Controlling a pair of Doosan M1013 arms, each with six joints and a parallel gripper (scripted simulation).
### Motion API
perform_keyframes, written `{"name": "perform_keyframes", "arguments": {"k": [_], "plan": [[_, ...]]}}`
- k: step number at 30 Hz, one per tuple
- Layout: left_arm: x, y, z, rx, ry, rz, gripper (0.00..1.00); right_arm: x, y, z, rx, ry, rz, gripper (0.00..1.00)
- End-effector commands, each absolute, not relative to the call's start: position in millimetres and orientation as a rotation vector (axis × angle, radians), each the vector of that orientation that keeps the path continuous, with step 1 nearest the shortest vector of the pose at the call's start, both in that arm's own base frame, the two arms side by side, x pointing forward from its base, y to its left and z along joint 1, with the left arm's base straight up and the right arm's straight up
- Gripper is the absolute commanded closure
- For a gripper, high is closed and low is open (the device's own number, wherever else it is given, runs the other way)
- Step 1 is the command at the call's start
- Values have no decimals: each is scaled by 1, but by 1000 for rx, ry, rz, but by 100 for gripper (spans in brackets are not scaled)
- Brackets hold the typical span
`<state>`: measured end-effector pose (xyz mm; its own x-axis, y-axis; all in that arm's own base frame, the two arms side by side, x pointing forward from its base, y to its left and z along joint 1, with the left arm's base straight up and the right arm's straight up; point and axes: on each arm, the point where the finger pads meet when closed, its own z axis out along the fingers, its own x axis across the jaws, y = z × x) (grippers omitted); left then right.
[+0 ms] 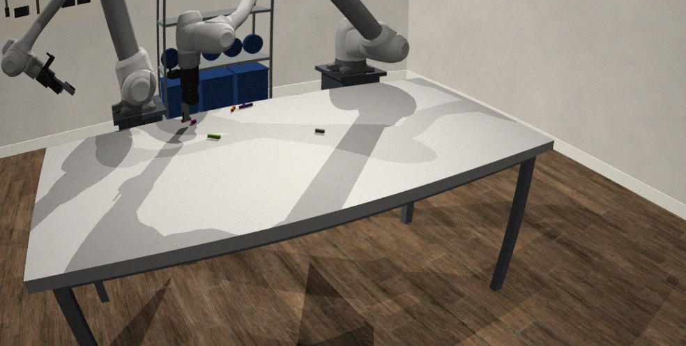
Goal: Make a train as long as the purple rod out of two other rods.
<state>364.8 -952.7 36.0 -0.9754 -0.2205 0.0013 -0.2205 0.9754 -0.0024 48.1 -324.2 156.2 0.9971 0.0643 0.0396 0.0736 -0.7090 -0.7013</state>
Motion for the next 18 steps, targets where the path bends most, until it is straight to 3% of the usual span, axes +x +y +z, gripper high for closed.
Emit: {"name": "perform_keyframes", "arguments": {"k": [1, 18], "plan": [[364, -953, 31, 351, -3124, -1, 76, 44, -322, 159, -2354, -103, -9, 0], [364, -952, 19, 351, -3124, 0, 76, 44, -322, 159, -2354, -103, -9, 0]]}}
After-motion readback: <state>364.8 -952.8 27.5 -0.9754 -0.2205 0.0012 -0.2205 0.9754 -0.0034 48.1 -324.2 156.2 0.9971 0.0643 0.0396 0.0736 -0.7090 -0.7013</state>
